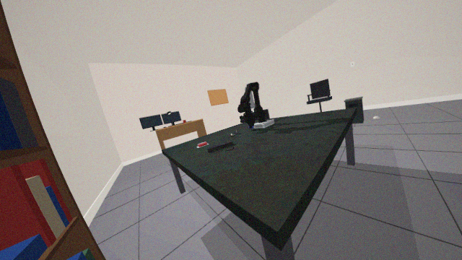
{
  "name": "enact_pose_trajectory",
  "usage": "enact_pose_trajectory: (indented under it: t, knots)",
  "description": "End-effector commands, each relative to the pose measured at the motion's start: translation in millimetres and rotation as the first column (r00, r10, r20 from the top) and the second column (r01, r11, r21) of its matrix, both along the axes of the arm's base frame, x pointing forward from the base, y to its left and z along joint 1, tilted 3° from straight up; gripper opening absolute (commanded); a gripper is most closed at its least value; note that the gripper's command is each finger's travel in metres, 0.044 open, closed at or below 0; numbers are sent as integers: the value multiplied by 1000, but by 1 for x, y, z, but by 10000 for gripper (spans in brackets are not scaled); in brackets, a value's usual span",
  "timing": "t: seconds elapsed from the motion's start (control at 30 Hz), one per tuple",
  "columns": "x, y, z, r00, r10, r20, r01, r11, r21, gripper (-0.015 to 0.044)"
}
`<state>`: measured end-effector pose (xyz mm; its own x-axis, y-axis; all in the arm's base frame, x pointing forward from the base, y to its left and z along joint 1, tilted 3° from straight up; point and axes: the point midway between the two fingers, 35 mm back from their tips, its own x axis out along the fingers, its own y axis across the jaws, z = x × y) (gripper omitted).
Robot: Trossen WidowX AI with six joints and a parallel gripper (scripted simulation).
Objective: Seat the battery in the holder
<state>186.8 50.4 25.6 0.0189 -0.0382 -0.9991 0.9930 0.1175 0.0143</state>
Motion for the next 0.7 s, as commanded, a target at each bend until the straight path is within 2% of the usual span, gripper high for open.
enact_pose_trajectory:
  t: [0.0,0.2,0.43,0.67]
  knots:
    - [2,2,29,1000,-1,23,1,1000,6,58]
    - [4,1,32,999,26,22,-26,1000,5,58]
    - [32,-3,43,953,301,16,-301,954,-7,58]
    - [59,-11,52,830,558,4,-558,830,-16,58]
